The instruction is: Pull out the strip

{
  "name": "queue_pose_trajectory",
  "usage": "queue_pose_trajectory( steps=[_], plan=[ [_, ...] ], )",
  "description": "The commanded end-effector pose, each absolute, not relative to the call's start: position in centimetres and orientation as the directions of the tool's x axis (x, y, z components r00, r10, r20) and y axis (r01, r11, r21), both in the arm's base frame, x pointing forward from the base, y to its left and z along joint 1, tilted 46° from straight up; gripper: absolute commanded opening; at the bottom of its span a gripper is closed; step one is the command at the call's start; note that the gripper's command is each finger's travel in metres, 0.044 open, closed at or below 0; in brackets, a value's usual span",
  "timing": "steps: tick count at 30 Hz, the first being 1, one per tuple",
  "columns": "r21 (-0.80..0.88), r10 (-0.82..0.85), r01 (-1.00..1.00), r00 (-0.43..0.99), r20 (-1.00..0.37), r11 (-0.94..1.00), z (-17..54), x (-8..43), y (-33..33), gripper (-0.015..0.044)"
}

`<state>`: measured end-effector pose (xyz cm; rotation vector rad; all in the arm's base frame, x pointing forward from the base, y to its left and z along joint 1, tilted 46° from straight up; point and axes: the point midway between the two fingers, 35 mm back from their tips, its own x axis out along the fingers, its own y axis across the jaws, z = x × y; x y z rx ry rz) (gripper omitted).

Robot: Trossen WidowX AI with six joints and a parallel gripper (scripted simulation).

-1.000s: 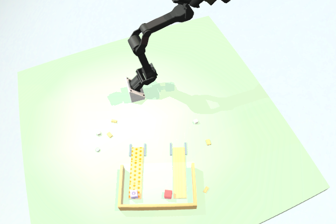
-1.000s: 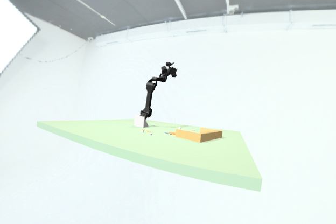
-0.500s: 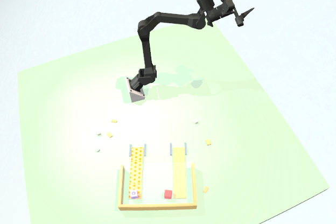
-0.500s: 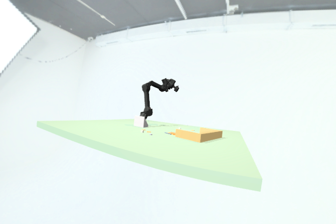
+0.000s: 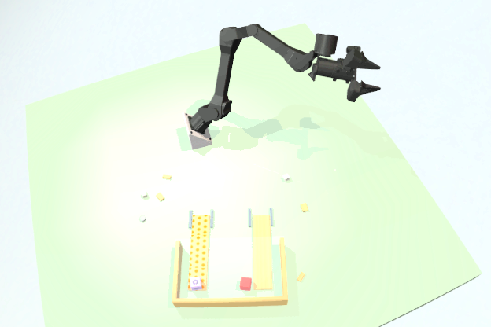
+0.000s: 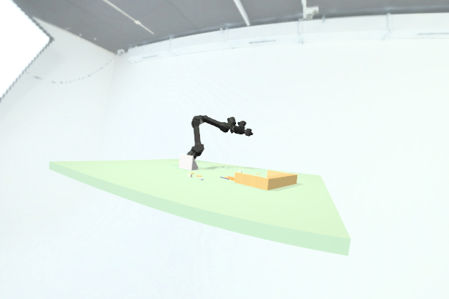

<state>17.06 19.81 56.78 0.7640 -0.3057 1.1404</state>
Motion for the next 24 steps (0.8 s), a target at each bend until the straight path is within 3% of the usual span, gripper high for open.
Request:
queue_pose_trajectory(
  steps=[1,13,24],
  plan=[
    [0.388,0.729,-0.840,0.530,0.433,0.379,51.8,22.8,20.1,0.0400],
    [0.386,0.659,-0.621,0.751,0.045,0.682,37.9,34.5,13.5,0.0400],
    [0.412,0.520,-0.401,0.821,-0.234,0.818,25.7,37.9,2.9,0.0400]
  ],
)
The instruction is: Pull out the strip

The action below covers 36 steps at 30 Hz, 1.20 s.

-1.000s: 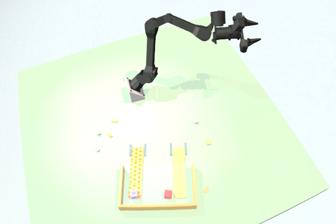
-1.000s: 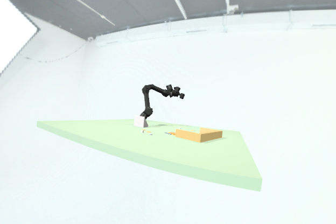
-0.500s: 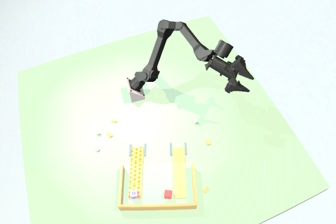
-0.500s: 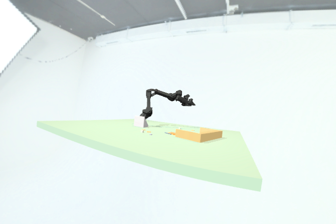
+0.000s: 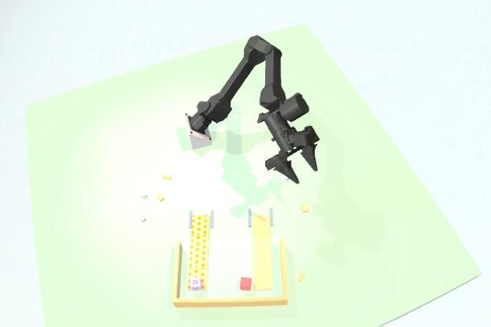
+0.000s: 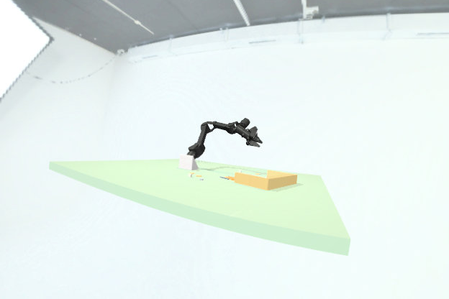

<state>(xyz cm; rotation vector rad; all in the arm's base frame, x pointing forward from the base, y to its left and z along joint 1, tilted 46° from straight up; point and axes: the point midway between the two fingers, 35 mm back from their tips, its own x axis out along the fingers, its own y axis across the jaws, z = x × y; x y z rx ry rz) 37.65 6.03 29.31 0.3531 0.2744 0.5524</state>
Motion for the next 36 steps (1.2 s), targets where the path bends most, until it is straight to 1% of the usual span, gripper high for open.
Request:
queue_pose_trajectory(
  steps=[1,7,13,16,27,30,36],
  plan=[
    [0.423,0.513,-0.383,0.821,-0.252,0.821,24.8,37.8,2.1,0.0400],
    [0.543,0.465,-0.221,0.806,-0.366,0.810,17.9,36.0,-4.7,0.0400],
    [0.685,0.441,-0.055,0.802,-0.403,0.726,12.2,31.8,-10.1,0.0400],
    [0.714,0.436,-0.024,0.806,-0.400,0.700,11.3,30.8,-10.9,0.0400],
    [0.714,0.436,-0.024,0.806,-0.400,0.700,11.3,30.8,-10.9,0.0400],
    [0.724,0.455,0.007,0.773,-0.442,0.690,10.5,31.7,-11.2,0.0321],
    [0.735,0.546,0.124,0.590,-0.595,0.666,6.8,34.6,-11.4,0.0164]
  ],
)
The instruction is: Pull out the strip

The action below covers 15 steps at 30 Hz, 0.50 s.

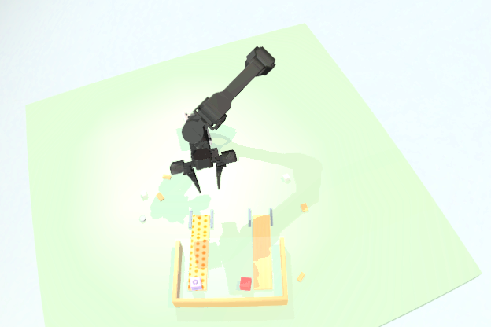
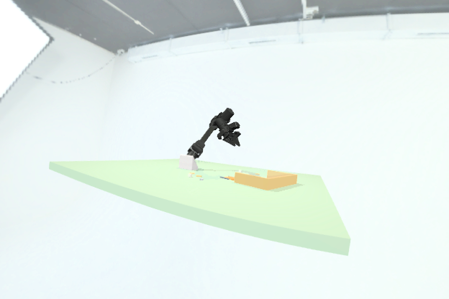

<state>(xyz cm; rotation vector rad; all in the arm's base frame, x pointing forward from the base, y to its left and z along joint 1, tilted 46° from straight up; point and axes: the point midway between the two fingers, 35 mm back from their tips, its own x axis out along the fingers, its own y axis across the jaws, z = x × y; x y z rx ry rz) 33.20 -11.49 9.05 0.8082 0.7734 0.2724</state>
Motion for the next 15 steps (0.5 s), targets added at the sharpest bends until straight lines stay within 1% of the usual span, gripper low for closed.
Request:
queue_pose_trajectory(
  steps=[1,6,11,13,15],
  plan=[
    [0.734,0.563,0.141,0.552,-0.616,0.665,6.1,34.9,-11.3,0.0138],
    [0.713,0.646,0.216,0.308,-0.698,0.667,2.3,35.5,-10.1,0.0006],
    [0.691,0.708,0.255,0.035,-0.706,0.676,-0.9,35.0,-8.4,0.0000],
    [0.689,0.713,0.258,0.002,-0.701,0.677,-1.1,35.1,-8.2,0.0000],
    [0.689,0.713,0.258,-0.002,-0.701,0.677,-1.2,35.1,-8.1,0.0000]
  ],
)
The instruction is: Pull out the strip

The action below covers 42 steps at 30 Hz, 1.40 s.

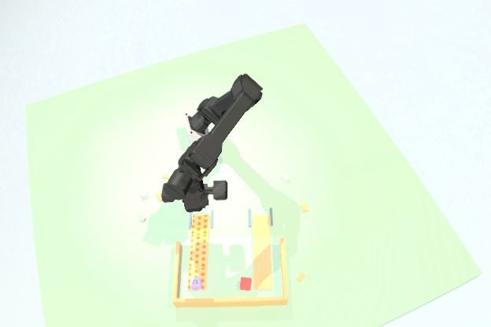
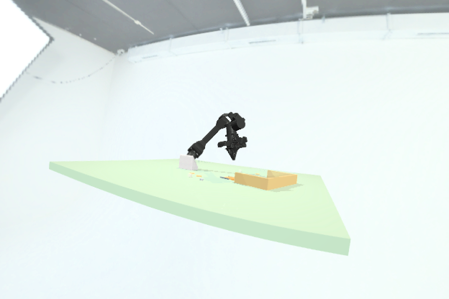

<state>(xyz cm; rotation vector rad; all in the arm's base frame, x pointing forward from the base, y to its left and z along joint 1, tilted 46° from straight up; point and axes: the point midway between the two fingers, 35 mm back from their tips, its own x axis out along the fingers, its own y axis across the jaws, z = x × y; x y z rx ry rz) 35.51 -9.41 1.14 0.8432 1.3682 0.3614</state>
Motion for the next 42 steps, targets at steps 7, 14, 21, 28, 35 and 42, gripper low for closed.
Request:
queue_pose_trajectory(
  steps=[7,14,21,28,35,42],
  plan=[
    [0.689,0.713,0.258,-0.002,-0.701,0.677,-1.1,35.2,-8.1,0.0000],
    [0.689,0.713,0.258,-0.002,-0.701,0.678,-1.6,35.4,-7.6,0.0000],
    [0.688,0.713,0.258,-0.002,-0.701,0.678,-2.4,35.5,-6.7,0.0000],
    [0.688,0.713,0.258,-0.001,-0.701,0.678,-3.2,35.5,-5.9,0.0000],
    [0.689,0.713,0.258,-0.001,-0.701,0.677,-4.0,35.6,-5.1,0.0000],
    [0.689,0.714,0.258,-0.001,-0.700,0.677,-4.8,35.6,-4.2,0.0000]
  ],
)
